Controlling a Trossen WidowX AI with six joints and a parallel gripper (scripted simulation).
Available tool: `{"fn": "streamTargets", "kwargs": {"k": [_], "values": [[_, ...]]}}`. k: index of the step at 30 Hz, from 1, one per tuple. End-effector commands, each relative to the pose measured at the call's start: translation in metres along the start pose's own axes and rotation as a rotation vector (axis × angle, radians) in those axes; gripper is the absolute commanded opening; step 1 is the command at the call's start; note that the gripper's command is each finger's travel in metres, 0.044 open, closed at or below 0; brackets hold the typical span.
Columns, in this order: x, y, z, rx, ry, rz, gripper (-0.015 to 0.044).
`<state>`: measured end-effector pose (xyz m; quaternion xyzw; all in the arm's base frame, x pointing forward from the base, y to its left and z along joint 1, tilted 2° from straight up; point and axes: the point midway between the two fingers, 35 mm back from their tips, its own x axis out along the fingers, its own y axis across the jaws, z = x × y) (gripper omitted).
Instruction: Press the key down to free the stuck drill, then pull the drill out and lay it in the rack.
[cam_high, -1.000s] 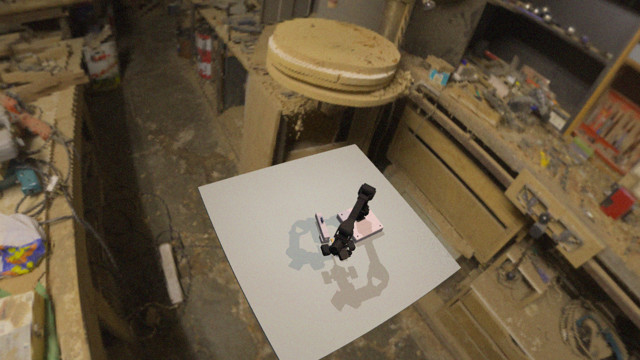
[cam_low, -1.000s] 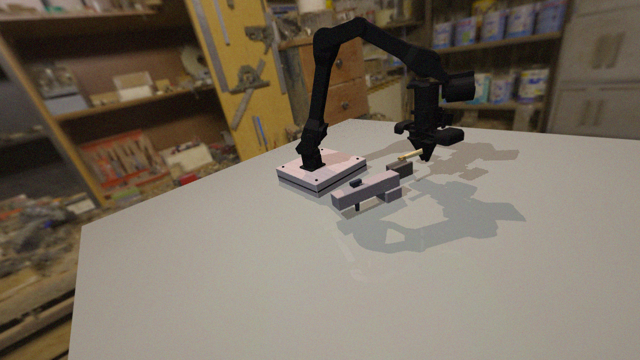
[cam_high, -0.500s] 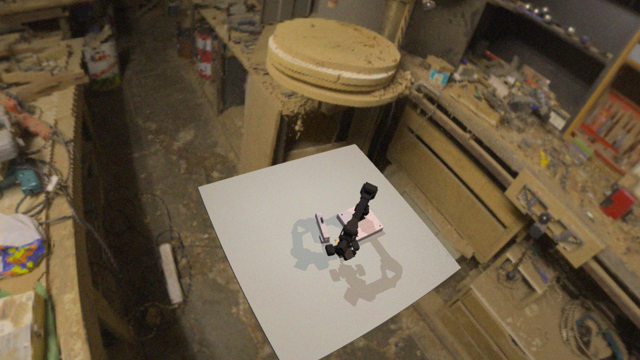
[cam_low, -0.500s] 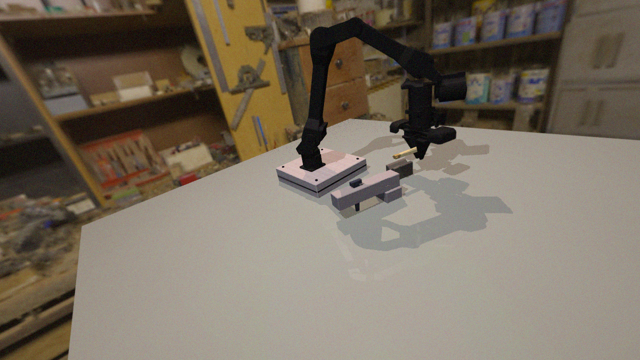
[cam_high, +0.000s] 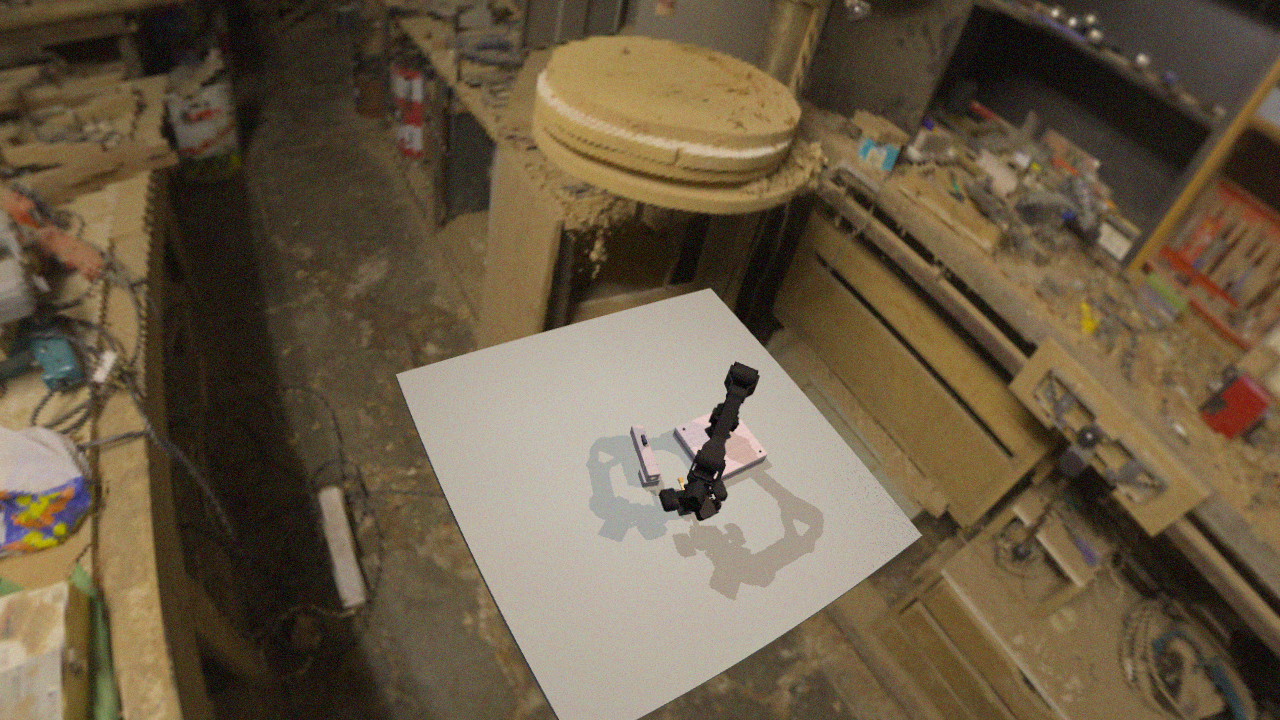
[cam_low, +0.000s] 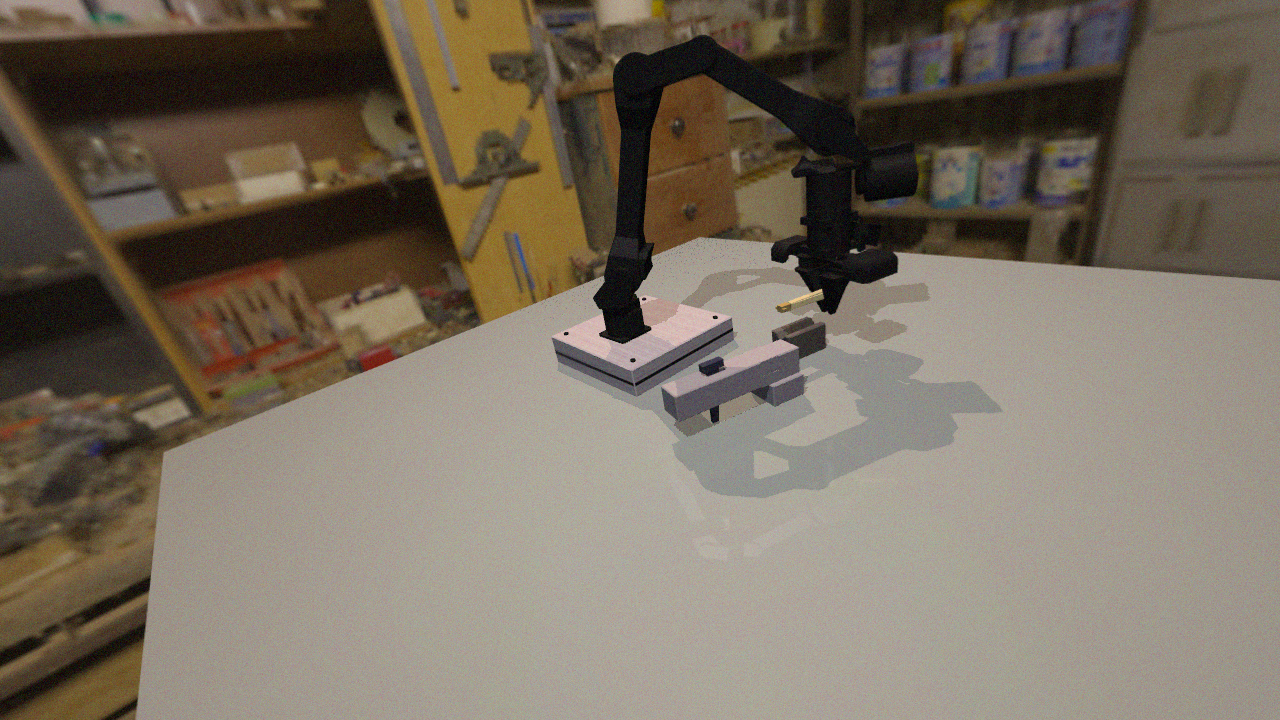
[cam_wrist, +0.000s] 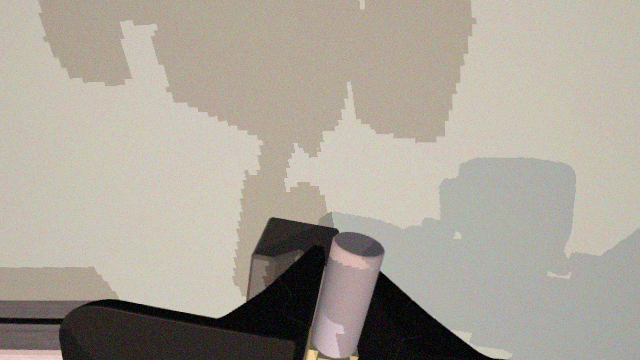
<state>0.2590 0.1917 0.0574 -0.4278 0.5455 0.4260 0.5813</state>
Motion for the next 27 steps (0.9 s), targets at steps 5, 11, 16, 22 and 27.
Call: {"fn": "streamTargets", "kwargs": {"k": [5, 11, 16, 22, 27], "values": [[-0.003, 0.013, 0.002, 0.003, -0.001, -0.006, 0.0000], [0.008, 0.014, 0.003, 0.003, -0.001, -0.006, 0.0000], [0.015, 0.014, 0.003, 0.003, -0.001, -0.006, 0.0000], [0.022, 0.014, 0.002, 0.003, -0.001, -0.006, 0.0000], [0.025, 0.014, 0.003, 0.003, -0.001, -0.006, 0.0000]]}}
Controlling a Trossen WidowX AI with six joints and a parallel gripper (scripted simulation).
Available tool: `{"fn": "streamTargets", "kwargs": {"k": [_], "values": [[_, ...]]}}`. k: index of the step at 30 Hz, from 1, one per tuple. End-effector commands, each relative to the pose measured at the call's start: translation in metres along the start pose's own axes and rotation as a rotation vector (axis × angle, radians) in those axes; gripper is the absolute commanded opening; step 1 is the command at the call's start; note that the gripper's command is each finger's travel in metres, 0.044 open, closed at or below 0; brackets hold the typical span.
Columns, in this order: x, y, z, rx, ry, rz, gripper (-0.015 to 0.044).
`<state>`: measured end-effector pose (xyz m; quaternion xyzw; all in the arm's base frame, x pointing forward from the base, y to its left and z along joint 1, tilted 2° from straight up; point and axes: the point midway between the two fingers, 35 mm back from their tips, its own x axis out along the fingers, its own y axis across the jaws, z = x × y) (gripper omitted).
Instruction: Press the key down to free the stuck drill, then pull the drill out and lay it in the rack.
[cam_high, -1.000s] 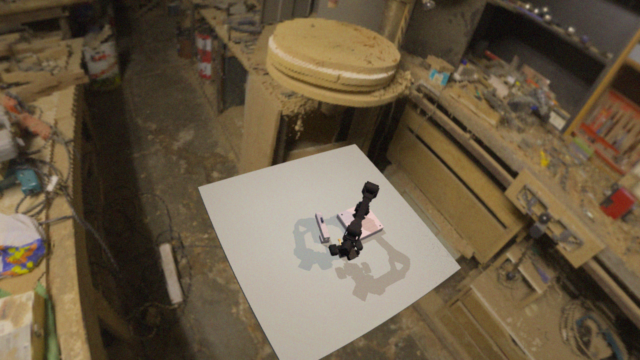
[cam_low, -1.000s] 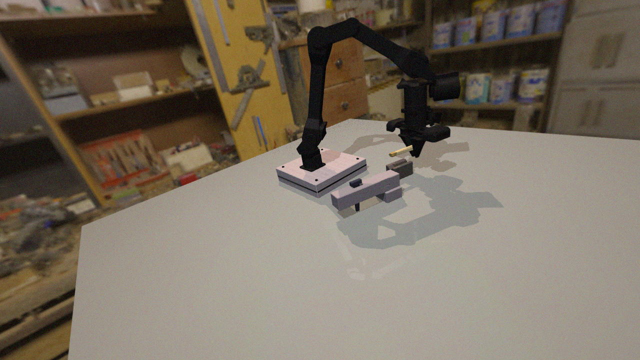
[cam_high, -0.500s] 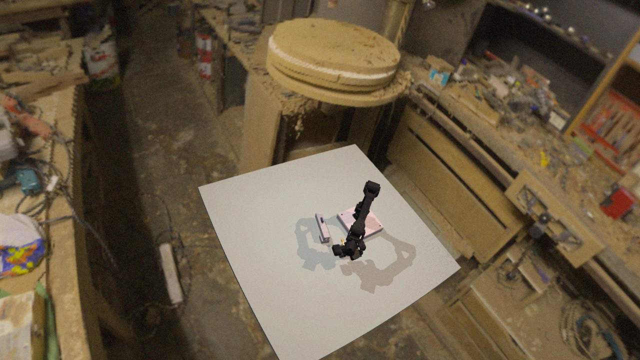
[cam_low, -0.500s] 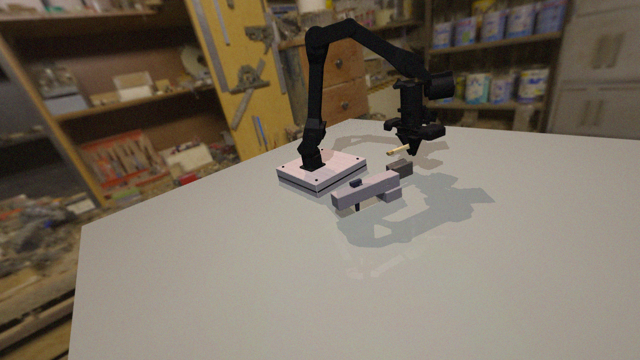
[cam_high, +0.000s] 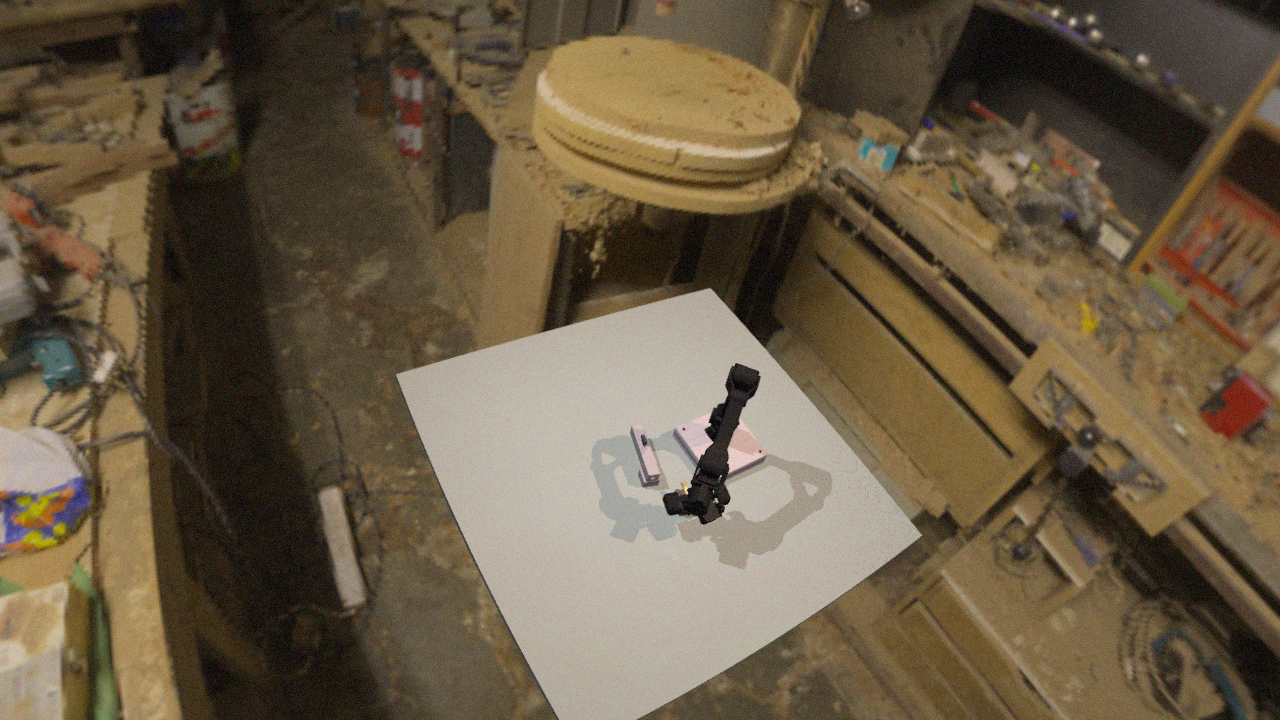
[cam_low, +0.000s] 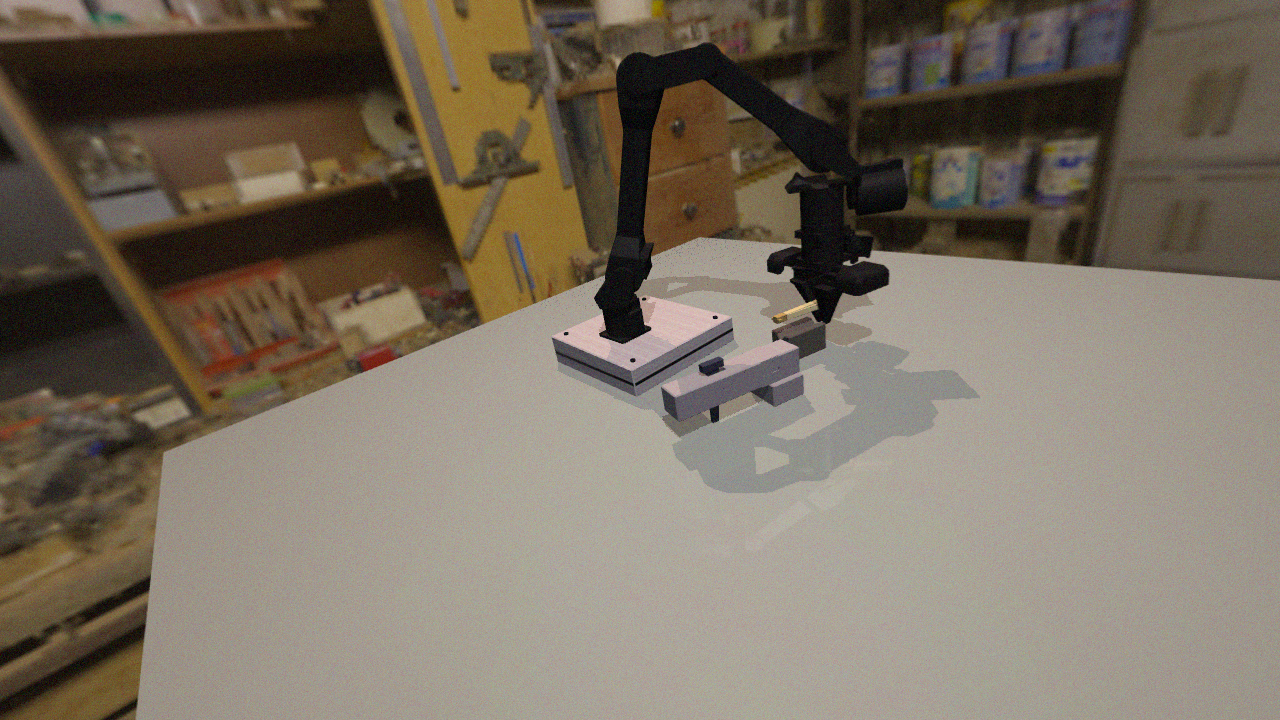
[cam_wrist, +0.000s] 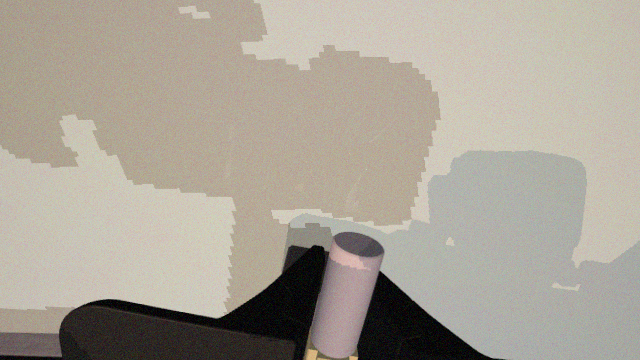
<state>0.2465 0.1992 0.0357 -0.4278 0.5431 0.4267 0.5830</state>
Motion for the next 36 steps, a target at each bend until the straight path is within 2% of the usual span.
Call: {"fn": "streamTargets", "kwargs": {"k": [1, 24, 36], "values": [[0.005, 0.000, 0.000, 0.004, 0.004, -0.003, 0.0000], [0.029, -0.001, 0.000, 0.004, 0.004, -0.003, 0.0000], [0.023, -0.001, 0.002, 0.001, -0.007, -0.004, 0.0315]]}}
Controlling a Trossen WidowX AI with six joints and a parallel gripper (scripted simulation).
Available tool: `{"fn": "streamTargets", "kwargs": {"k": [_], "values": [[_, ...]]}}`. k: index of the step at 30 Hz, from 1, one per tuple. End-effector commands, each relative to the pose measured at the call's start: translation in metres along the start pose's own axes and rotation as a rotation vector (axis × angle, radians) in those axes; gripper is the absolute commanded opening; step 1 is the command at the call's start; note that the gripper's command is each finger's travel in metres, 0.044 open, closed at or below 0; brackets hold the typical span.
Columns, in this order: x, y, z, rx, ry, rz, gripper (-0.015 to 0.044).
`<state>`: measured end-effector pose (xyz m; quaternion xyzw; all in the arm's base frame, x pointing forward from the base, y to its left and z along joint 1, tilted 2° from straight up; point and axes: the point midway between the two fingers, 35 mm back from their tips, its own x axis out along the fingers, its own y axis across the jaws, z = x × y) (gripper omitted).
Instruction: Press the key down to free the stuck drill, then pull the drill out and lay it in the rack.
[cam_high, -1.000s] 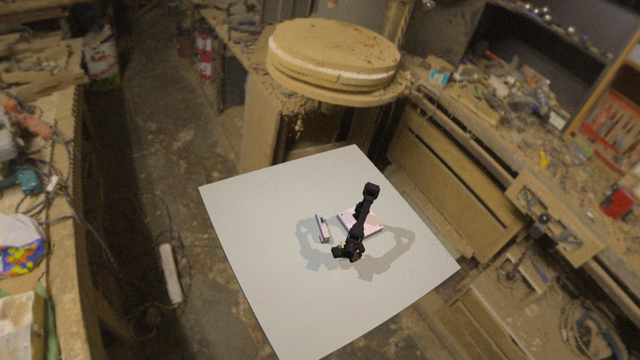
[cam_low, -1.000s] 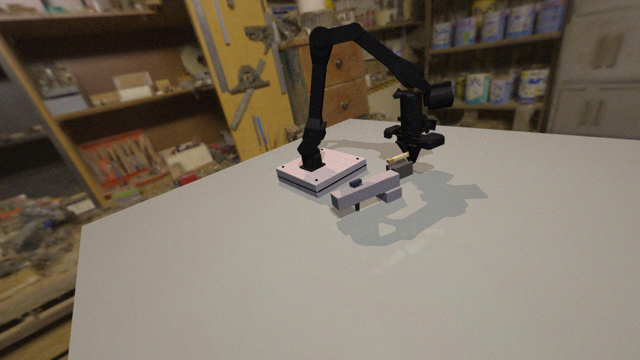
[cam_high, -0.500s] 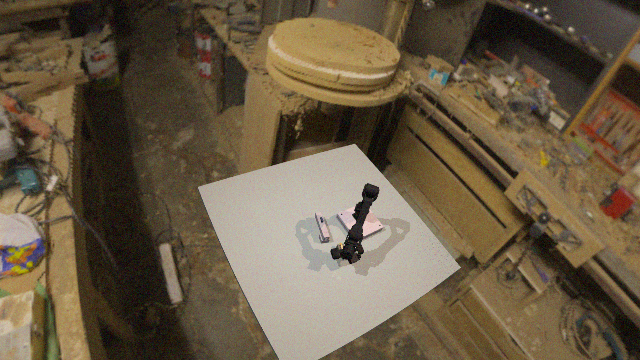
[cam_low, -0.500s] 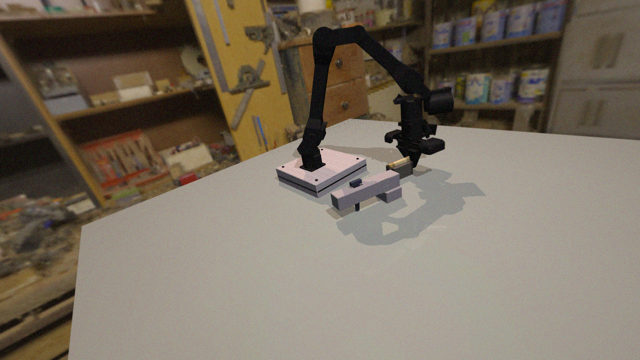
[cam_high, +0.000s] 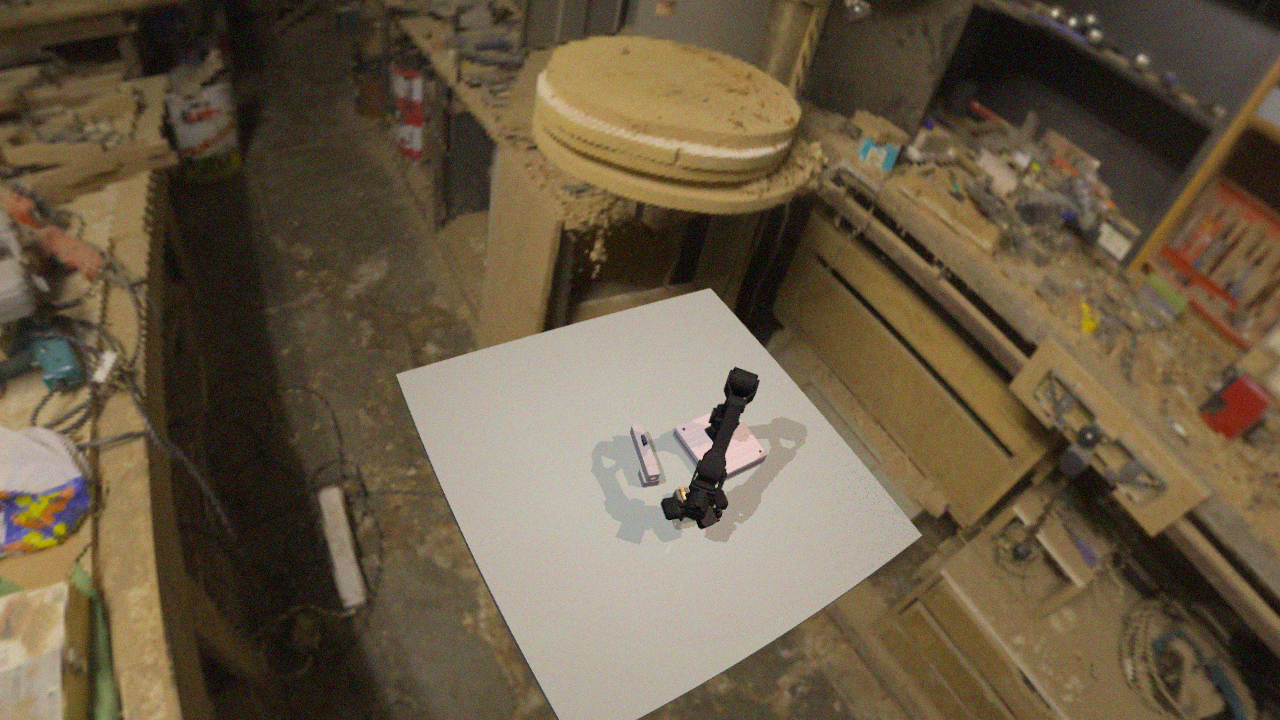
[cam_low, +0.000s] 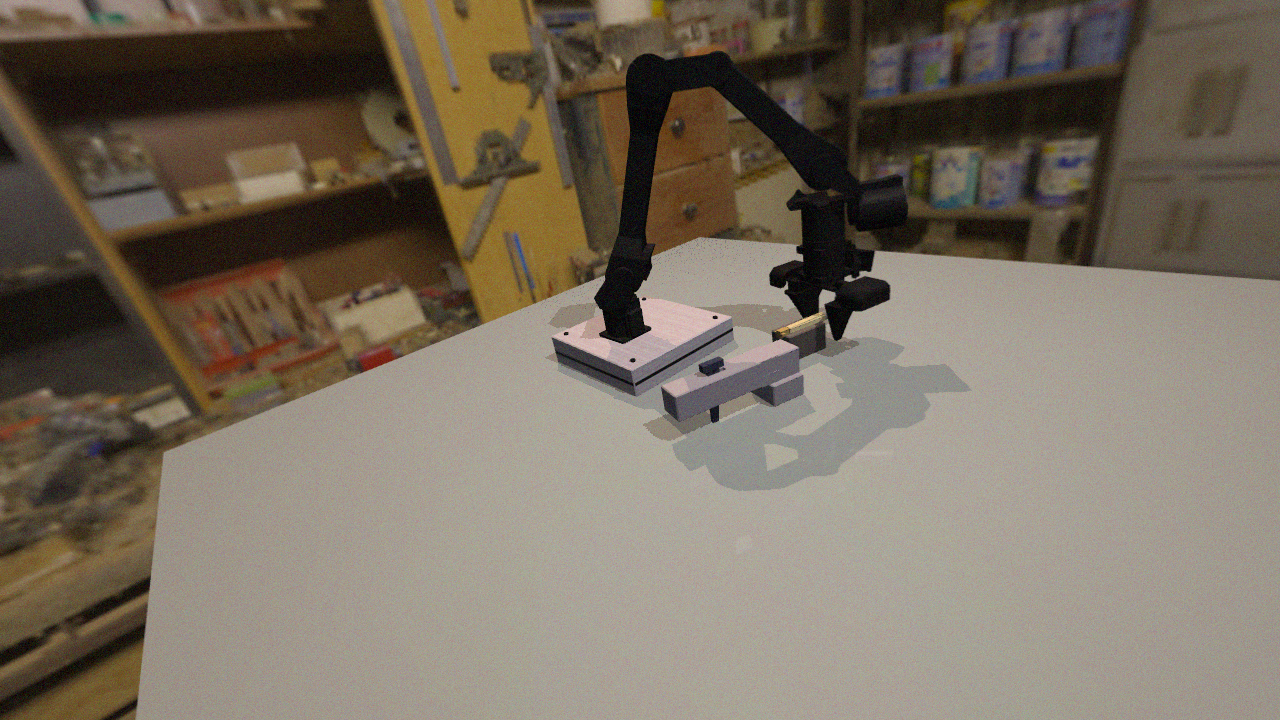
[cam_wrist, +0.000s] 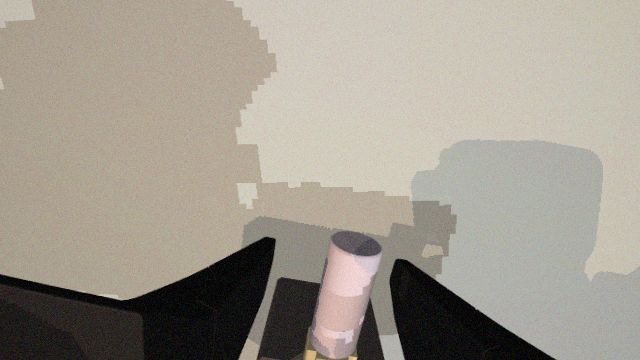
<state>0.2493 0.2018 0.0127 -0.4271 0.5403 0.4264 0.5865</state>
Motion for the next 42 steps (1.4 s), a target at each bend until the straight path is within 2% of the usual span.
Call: {"fn": "streamTargets", "kwargs": {"k": [1, 5, 24, 27, 28, 35, 42], "values": [[0.000, 0.000, 0.000, 0.000, 0.000, 0.001, 0.0341], [0.000, 0.000, 0.000, 0.000, 0.000, 0.001, 0.0440], [-0.076, 0.000, 0.001, 0.002, 0.011, 0.002, 0.0440], [-0.080, 0.000, 0.001, 0.002, 0.011, 0.001, 0.0440], [-0.072, 0.000, 0.004, -0.004, 0.006, 0.001, 0.0440], [-0.065, 0.020, 0.083, -0.078, -0.047, -0.120, 0.0440], [-0.056, 0.073, 0.167, -0.147, -0.152, -0.232, 0.0440]]}}
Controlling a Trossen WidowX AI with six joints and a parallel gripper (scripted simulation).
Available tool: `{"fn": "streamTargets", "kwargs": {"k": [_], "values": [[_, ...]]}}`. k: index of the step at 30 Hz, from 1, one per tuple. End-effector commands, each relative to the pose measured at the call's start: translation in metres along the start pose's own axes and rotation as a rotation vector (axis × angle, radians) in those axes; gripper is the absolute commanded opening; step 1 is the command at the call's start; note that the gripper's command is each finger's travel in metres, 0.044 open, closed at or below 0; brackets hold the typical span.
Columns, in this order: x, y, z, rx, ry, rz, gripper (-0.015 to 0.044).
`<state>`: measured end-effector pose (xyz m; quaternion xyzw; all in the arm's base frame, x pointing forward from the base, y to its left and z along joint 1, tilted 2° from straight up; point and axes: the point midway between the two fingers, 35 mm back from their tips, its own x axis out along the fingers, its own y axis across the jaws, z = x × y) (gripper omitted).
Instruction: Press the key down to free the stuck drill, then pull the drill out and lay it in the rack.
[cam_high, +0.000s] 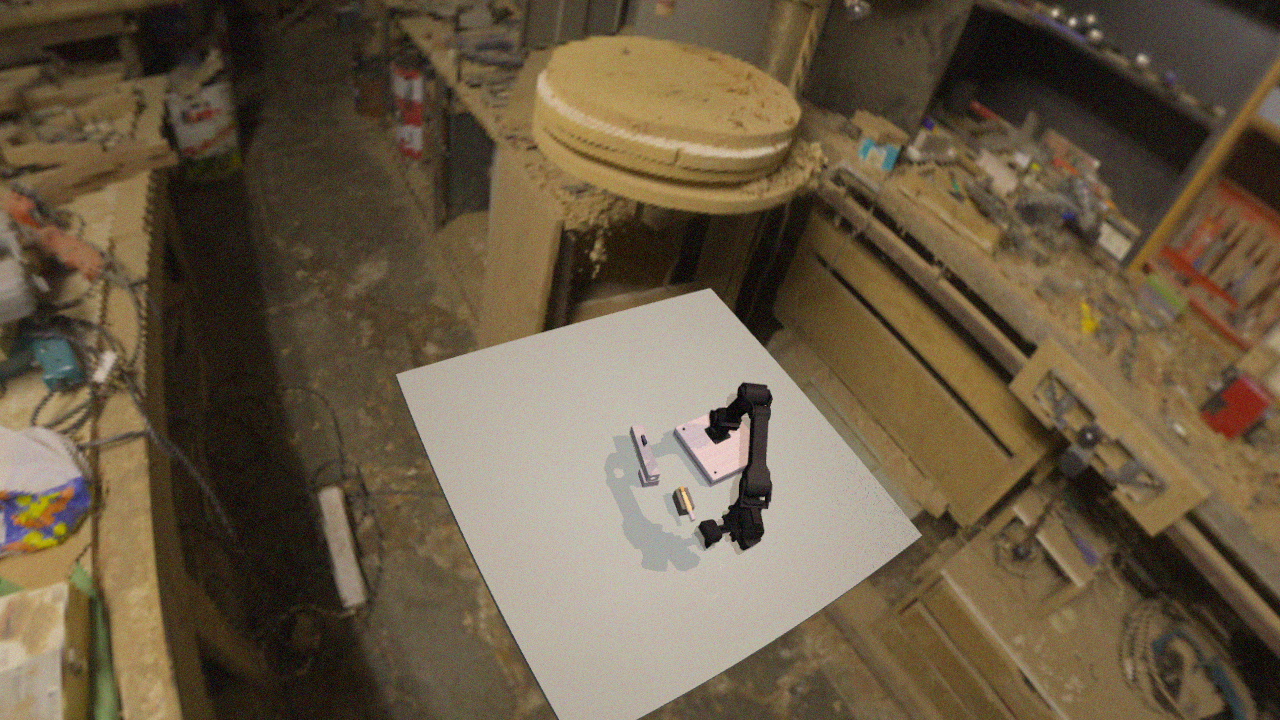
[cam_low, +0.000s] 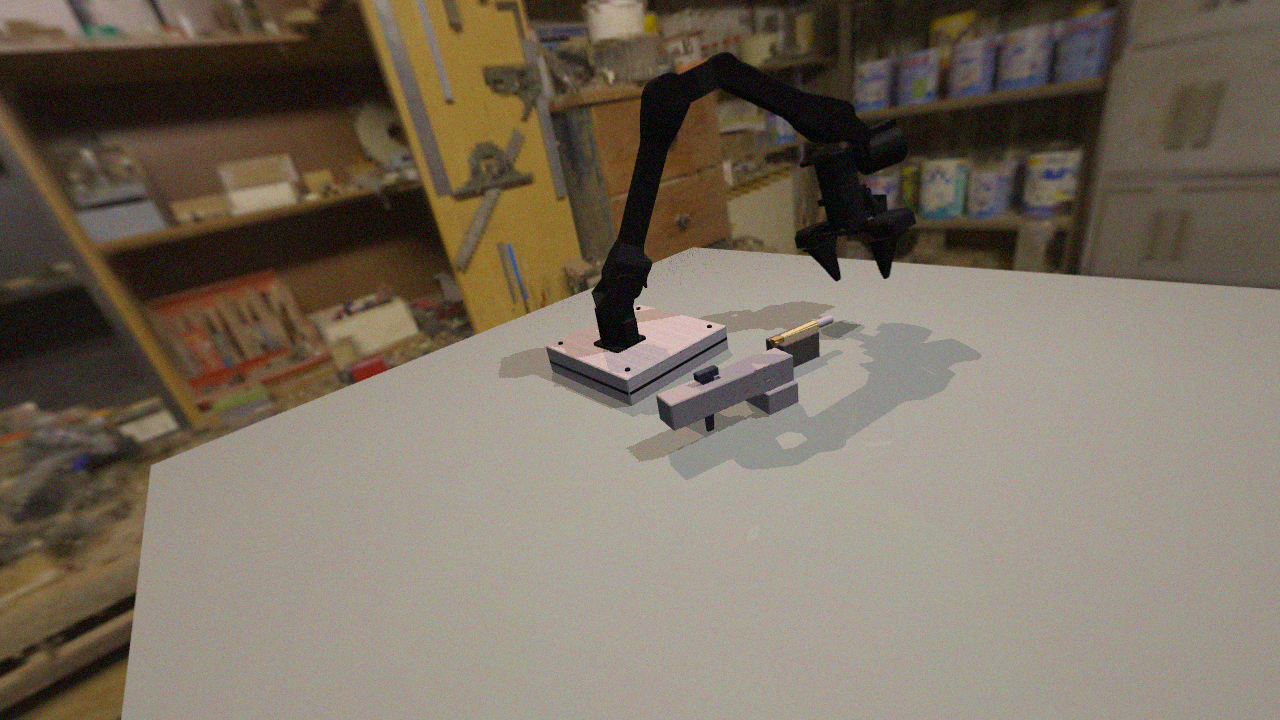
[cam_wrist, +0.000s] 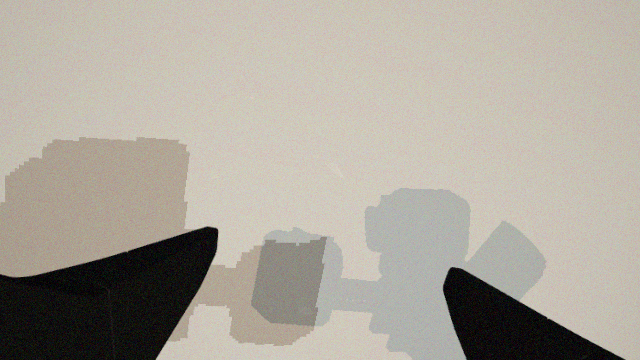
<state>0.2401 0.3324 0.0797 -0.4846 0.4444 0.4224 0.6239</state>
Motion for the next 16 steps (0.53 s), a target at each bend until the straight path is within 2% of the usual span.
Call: {"fn": "streamTargets", "kwargs": {"k": [1, 6, 16], "values": [[0.006, 0.037, 0.056, -0.039, -0.070, -0.066, 0.0440], [0.008, 0.092, 0.110, -0.069, -0.168, -0.113, 0.0440], [0.004, 0.226, 0.180, -0.105, -0.369, -0.131, 0.0440]]}}
